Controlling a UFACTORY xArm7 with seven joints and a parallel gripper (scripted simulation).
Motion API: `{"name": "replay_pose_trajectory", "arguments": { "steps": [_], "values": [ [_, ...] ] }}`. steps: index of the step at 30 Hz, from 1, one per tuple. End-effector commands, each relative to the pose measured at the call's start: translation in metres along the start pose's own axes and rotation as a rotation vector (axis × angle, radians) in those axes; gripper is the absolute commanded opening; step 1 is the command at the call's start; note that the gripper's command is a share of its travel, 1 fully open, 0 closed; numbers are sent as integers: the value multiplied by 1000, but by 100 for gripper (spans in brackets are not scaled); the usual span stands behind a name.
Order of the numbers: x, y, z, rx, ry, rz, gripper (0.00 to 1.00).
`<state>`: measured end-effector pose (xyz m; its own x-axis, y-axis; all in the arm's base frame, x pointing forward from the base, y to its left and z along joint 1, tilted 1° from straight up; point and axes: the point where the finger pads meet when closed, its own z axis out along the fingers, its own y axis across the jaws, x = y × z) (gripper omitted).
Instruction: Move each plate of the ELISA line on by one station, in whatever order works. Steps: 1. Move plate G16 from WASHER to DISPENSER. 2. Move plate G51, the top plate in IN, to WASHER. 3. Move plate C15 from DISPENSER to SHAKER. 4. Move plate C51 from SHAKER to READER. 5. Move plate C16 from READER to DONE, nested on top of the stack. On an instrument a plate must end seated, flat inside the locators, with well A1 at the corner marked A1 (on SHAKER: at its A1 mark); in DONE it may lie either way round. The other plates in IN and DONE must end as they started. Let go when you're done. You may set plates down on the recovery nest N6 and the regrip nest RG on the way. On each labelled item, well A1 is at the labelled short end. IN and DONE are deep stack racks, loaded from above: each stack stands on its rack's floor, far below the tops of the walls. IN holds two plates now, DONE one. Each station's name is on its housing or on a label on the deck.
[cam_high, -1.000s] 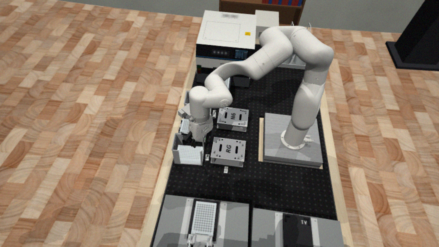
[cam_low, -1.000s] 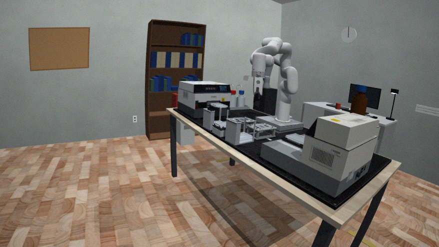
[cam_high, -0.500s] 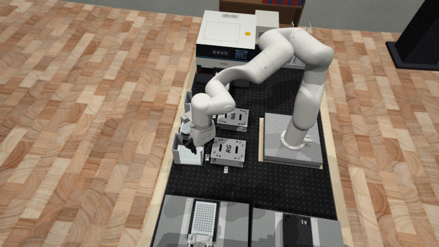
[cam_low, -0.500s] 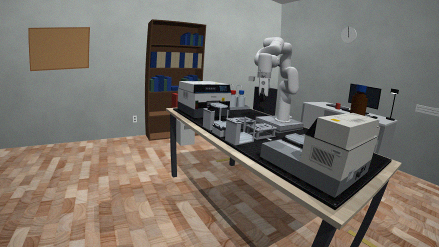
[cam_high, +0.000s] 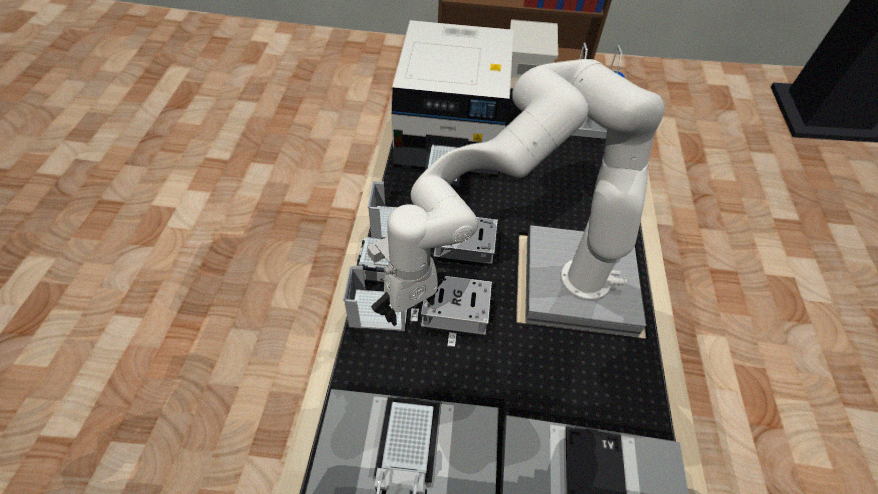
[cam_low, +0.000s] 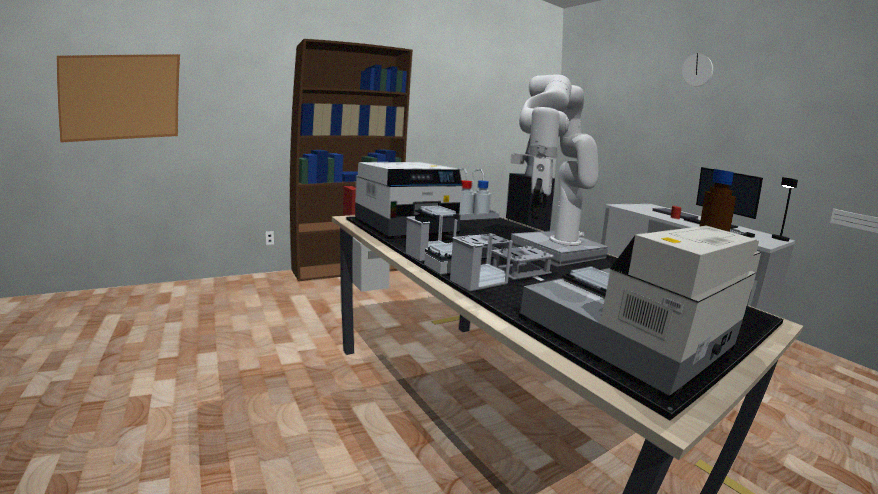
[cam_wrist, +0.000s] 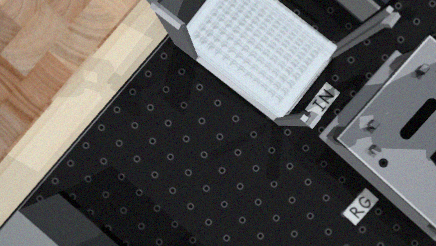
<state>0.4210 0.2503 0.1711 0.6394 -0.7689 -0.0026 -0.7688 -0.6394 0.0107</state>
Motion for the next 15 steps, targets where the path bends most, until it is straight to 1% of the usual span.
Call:
{"name": "replay_pose_trajectory", "arguments": {
  "steps": [1, 3, 5, 15],
  "values": [
    [-12, -6, -2, 4, 2, 119, 100],
    [-19, -8, -2, 4, 2, 172, 100],
    [-19, -8, -2, 4, 2, 172, 100],
    [-50, -19, -2, 4, 2, 172, 100]
  ]
}}
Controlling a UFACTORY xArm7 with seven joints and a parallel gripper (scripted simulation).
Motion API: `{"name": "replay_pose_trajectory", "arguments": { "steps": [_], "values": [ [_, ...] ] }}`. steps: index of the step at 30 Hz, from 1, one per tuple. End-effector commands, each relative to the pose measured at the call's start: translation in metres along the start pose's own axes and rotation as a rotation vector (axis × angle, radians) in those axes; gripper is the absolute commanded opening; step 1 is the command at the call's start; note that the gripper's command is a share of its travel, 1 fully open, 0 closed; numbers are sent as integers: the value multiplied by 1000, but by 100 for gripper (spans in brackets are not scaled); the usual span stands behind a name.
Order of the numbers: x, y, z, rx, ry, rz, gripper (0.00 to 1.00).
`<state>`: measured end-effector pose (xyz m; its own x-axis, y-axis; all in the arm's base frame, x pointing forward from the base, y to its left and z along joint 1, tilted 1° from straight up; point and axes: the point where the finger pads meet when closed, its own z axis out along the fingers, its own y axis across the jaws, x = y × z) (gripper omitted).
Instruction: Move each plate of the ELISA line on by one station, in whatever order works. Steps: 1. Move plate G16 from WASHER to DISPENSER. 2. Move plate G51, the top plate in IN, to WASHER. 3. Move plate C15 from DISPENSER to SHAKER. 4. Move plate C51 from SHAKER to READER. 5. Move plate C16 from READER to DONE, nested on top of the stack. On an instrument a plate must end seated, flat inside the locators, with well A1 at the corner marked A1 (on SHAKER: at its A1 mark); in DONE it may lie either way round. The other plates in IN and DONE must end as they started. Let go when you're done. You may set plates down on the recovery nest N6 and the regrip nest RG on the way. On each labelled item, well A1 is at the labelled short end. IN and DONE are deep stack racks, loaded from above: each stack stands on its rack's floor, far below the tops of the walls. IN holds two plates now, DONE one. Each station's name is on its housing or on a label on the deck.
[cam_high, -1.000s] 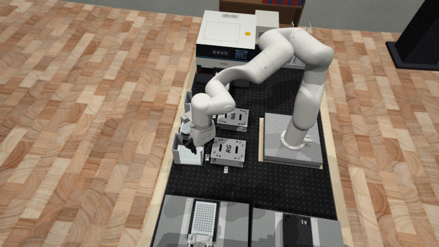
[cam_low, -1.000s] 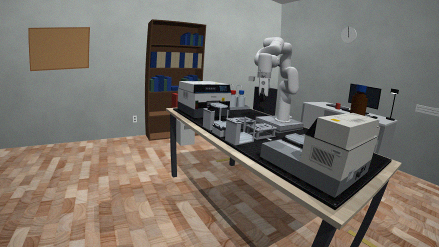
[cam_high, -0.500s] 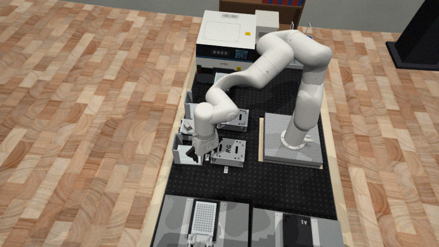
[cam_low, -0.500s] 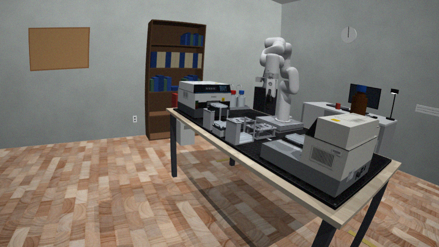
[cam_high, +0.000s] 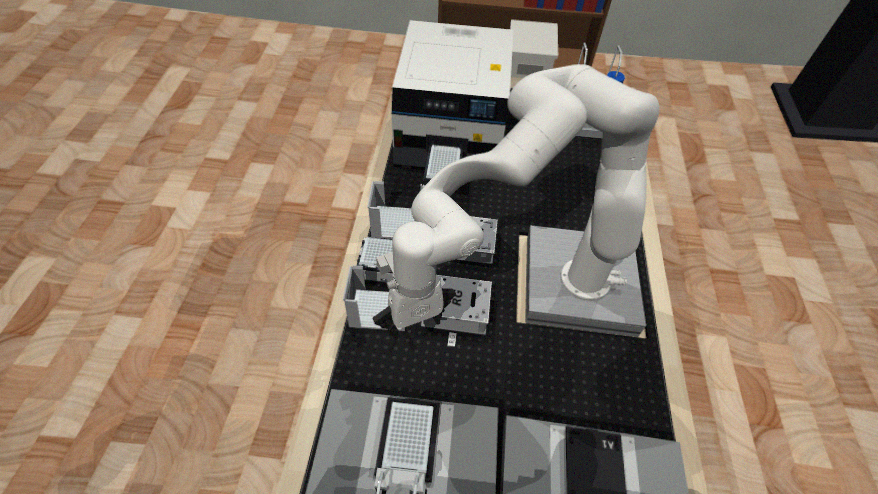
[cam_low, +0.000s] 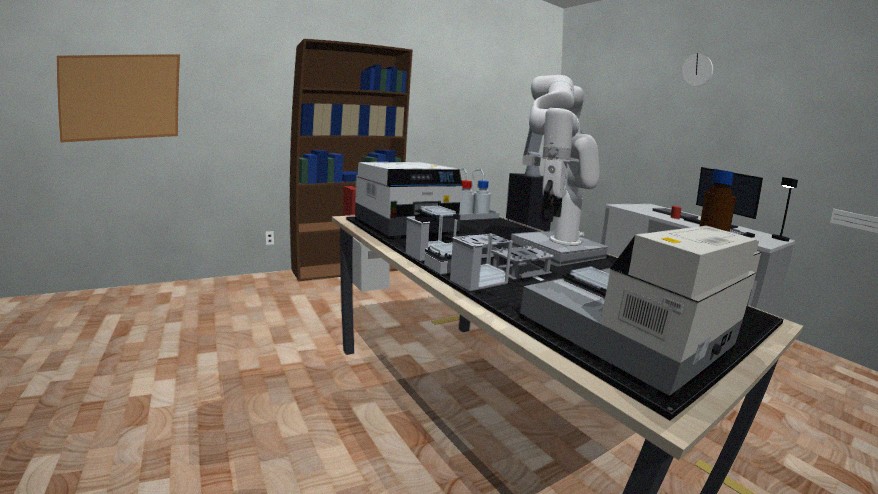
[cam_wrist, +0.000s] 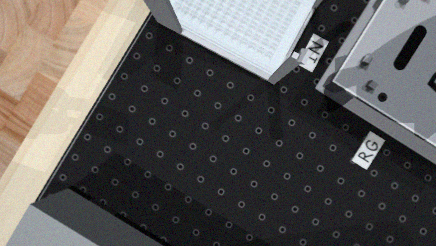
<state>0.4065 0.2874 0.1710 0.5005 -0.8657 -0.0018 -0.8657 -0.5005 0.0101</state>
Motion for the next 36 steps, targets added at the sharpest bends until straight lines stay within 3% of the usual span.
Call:
{"name": "replay_pose_trajectory", "arguments": {
  "steps": [1, 10, 24, 28, 36],
  "values": [
    [-17, -4, -2, 3, 2, 2, 100],
    [-34, -12, -2, 3, 2, 176, 100],
    [-68, -28, -2, 3, 1, 176, 100],
    [-80, -34, -2, 4, 1, 336, 100],
    [-103, -48, -2, 4, 1, 349, 100]
  ]
}}
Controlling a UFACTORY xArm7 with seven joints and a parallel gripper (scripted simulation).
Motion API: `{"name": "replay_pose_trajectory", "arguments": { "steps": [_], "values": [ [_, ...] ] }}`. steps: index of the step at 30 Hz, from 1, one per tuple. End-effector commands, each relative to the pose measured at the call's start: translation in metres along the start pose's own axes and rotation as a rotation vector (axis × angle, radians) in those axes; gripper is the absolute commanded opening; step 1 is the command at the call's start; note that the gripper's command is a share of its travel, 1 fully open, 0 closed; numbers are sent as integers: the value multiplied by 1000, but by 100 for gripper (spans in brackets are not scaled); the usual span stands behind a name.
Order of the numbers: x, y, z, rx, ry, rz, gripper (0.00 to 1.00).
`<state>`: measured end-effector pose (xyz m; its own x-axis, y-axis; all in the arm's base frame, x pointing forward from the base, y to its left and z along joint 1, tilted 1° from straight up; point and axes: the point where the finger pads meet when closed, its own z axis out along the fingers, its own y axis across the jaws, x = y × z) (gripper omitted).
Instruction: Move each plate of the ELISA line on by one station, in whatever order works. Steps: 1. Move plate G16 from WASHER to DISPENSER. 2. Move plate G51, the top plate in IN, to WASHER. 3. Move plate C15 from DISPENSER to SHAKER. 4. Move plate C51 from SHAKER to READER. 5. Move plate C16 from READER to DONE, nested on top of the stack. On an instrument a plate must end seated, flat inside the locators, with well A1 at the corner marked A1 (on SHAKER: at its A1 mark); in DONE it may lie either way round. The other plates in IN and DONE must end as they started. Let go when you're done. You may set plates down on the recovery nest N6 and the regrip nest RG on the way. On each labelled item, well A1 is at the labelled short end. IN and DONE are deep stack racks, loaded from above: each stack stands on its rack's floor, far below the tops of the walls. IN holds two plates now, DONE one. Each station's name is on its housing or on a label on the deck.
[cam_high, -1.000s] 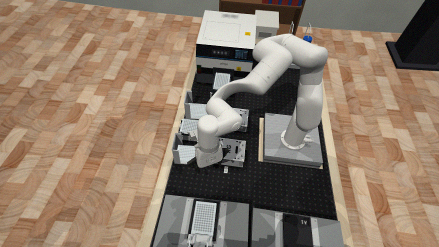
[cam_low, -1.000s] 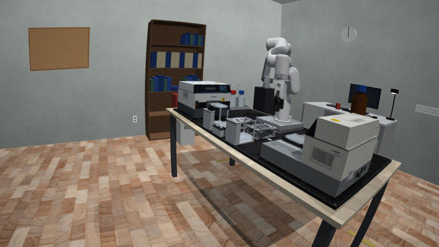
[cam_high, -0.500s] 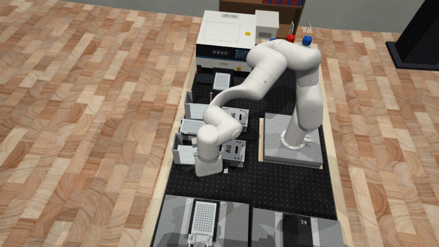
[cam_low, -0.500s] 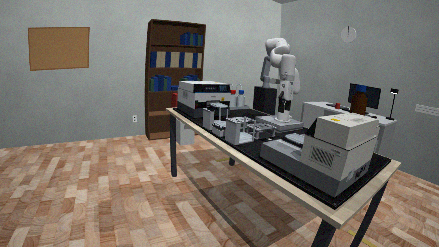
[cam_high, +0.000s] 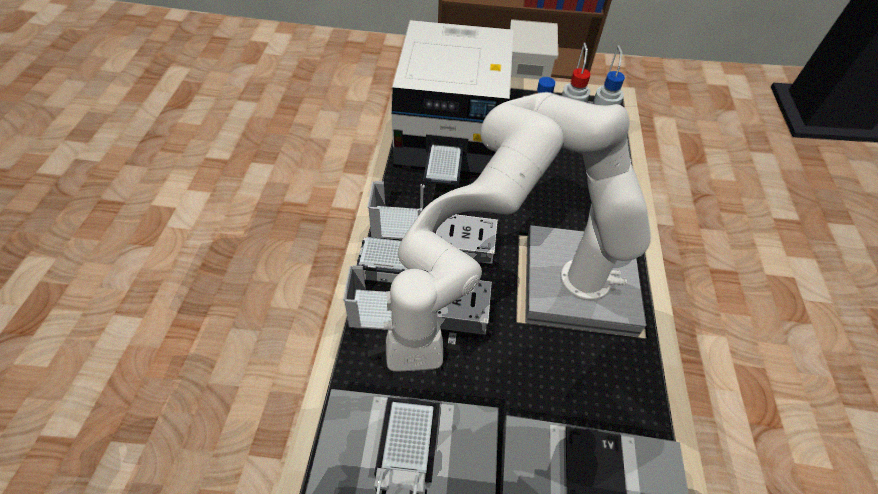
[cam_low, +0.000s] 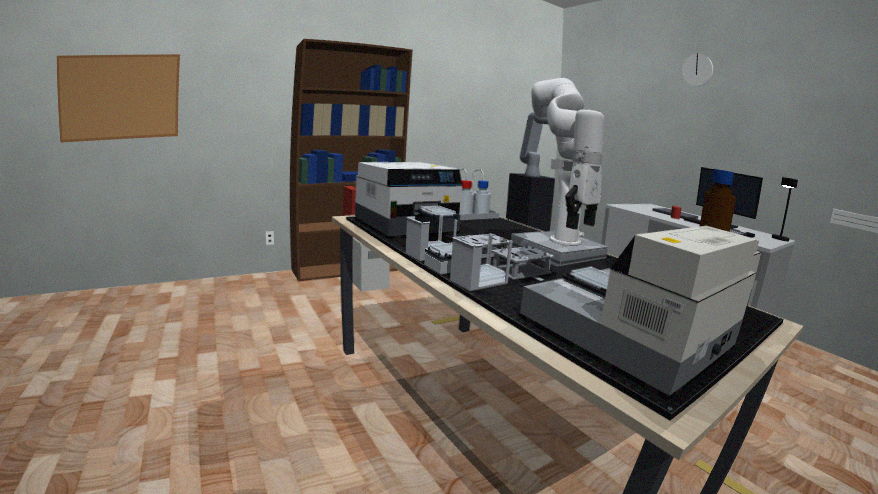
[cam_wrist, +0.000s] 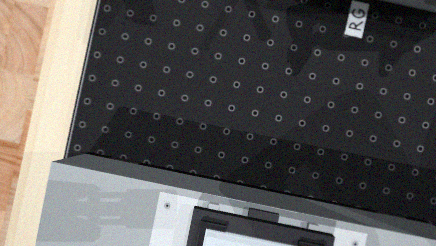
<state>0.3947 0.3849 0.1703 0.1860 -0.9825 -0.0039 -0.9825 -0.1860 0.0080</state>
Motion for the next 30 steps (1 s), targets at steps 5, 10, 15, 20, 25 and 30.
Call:
{"name": "replay_pose_trajectory", "arguments": {
  "steps": [5, 10, 15, 20, 25, 30],
  "values": [
    [-25, -6, -2, 2, 5, 12, 100],
    [-40, -9, -2, 2, 5, 132, 100],
    [-56, -12, -2, 2, 5, 185, 100],
    [-72, -15, -2, 2, 5, 185, 100],
    [-82, -17, -2, 2, 4, 186, 100],
    [-84, -17, -2, 2, 4, 186, 100]
  ]
}}
